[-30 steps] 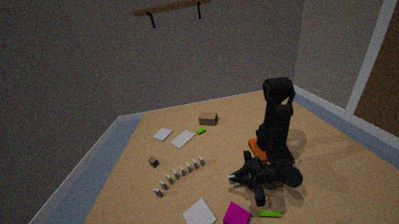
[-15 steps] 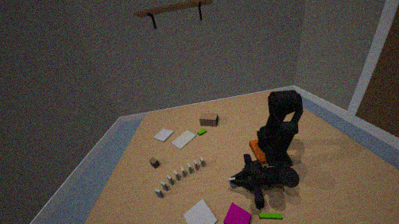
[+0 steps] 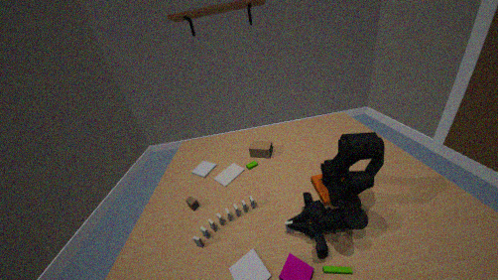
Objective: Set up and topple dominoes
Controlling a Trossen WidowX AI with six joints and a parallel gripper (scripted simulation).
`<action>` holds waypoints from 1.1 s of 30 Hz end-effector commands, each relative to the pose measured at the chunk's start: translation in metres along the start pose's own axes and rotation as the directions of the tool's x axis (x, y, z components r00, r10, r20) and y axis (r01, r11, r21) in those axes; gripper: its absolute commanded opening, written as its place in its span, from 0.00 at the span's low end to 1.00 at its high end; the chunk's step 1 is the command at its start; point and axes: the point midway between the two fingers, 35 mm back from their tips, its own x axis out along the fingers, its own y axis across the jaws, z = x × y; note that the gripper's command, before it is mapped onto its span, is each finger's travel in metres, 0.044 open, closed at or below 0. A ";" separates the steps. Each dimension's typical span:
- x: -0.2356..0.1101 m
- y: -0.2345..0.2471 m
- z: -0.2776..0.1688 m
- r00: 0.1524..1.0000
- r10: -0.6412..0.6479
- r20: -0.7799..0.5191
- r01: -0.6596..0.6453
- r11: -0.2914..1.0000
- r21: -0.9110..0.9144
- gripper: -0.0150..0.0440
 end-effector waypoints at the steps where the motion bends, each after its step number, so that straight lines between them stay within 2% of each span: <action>1: 0.000 -0.003 -0.001 1.000 0.003 -0.002 -0.003 1.000 -0.007 0.29; 8: 0.000 -0.003 -0.001 1.000 0.003 -0.002 -0.003 1.000 -0.007 0.29; 24: 0.000 -0.003 0.000 1.000 0.003 -0.002 -0.003 1.000 -0.007 1.00; 33: -0.003 0.001 0.038 1.000 0.001 -0.001 -0.001 1.000 -0.003 1.00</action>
